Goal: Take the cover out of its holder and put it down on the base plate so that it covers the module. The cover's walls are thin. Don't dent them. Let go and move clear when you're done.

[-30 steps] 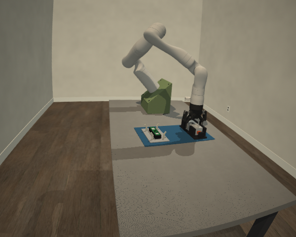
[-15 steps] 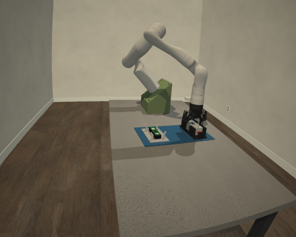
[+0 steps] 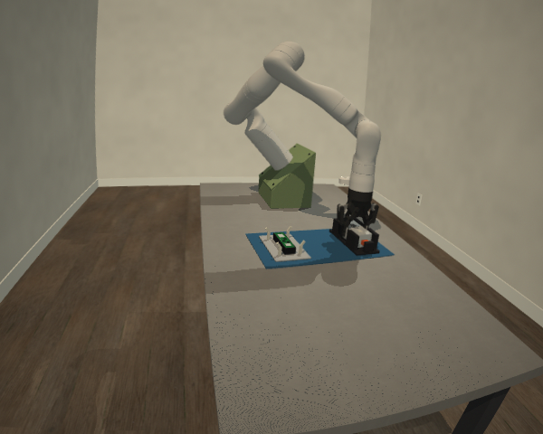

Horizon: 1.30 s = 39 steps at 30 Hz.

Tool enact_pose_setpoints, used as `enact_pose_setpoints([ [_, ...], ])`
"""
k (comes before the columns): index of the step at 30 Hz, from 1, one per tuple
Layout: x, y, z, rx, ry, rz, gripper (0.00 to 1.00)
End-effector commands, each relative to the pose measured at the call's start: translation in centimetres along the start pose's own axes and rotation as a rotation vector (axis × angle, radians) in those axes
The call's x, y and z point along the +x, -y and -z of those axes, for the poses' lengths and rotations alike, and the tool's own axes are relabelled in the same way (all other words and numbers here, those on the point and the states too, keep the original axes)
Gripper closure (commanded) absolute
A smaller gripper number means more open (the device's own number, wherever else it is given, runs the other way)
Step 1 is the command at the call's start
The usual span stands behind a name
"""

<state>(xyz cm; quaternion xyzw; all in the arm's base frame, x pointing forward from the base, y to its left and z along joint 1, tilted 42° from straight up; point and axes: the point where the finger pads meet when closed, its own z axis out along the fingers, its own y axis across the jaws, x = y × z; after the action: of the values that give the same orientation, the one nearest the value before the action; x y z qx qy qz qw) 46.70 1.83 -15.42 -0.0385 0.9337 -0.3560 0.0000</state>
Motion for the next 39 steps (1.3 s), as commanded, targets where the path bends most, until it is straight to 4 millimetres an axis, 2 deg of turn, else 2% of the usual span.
enact_pose_setpoints([
  [1,-0.07,-0.04,0.11,-0.001,0.002,0.000,0.30],
  [23,-0.07,-0.04,0.11,-0.001,0.002,0.000,0.30],
  [24,-0.07,-0.04,0.11,-0.001,0.002,0.000,1.00],
  [39,-0.07,-0.04,0.11,-0.001,0.002,0.000,1.00],
])
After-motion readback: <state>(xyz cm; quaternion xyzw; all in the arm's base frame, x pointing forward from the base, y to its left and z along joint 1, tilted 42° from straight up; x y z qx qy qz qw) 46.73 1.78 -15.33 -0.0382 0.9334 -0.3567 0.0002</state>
